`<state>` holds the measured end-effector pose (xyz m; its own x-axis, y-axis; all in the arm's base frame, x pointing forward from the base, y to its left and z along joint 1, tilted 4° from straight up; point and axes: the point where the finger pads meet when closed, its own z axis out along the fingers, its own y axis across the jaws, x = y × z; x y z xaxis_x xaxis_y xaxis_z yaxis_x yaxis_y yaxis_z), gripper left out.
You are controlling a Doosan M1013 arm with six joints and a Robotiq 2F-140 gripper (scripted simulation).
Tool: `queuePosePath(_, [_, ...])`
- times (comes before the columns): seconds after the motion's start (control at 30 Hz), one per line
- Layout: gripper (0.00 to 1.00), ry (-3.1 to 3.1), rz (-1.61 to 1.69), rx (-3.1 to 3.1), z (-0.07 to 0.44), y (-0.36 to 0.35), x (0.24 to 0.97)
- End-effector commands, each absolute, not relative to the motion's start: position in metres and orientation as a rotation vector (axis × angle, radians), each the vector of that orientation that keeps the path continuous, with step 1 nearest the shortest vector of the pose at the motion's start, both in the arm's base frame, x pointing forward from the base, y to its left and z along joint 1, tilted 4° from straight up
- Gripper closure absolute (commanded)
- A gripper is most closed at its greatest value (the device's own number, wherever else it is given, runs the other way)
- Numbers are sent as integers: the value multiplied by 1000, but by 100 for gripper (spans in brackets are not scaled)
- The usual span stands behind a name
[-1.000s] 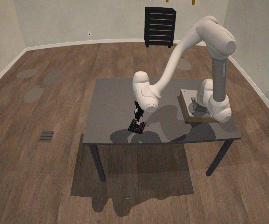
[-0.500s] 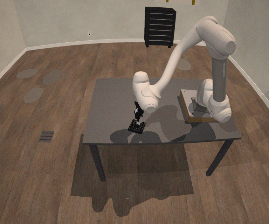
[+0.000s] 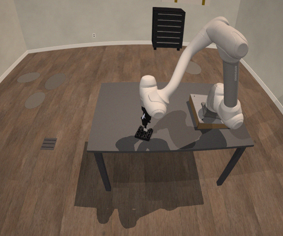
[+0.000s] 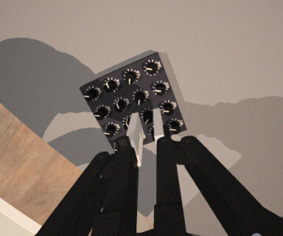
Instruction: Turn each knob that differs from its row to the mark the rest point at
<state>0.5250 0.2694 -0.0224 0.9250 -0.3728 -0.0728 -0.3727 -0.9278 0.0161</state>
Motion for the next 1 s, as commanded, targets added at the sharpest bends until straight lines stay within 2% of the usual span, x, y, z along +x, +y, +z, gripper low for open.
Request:
queuePosePath(0.0, [88,-596,-117,3080,-22,269,525])
queuePosePath(0.97, [88,-596,-117,3080,-32,270,524])
